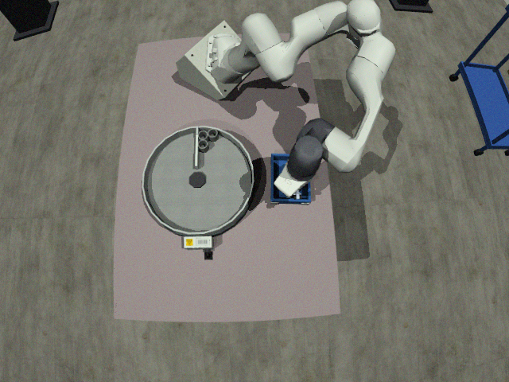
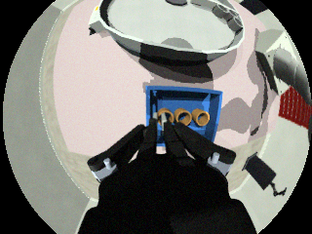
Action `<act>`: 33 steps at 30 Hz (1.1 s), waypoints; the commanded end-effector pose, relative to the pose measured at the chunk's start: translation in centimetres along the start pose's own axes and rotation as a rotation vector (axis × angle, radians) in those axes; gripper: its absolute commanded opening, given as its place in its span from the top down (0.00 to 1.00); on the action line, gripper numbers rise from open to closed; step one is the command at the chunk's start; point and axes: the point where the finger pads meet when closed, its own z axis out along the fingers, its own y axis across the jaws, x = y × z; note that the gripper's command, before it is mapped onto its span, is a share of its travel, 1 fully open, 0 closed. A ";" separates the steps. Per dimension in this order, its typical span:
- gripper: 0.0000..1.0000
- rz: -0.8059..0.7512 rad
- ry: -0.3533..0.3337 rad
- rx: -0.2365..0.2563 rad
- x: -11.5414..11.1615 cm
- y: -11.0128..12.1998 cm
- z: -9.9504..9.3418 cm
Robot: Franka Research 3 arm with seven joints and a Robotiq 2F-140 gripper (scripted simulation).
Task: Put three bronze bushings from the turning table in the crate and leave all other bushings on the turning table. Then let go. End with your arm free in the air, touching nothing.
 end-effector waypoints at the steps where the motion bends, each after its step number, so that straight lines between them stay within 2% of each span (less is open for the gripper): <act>1: 1.00 -0.003 0.000 0.005 0.0 -0.2 0.1; 33: 1.00 -0.003 0.000 0.005 0.0 -0.2 0.4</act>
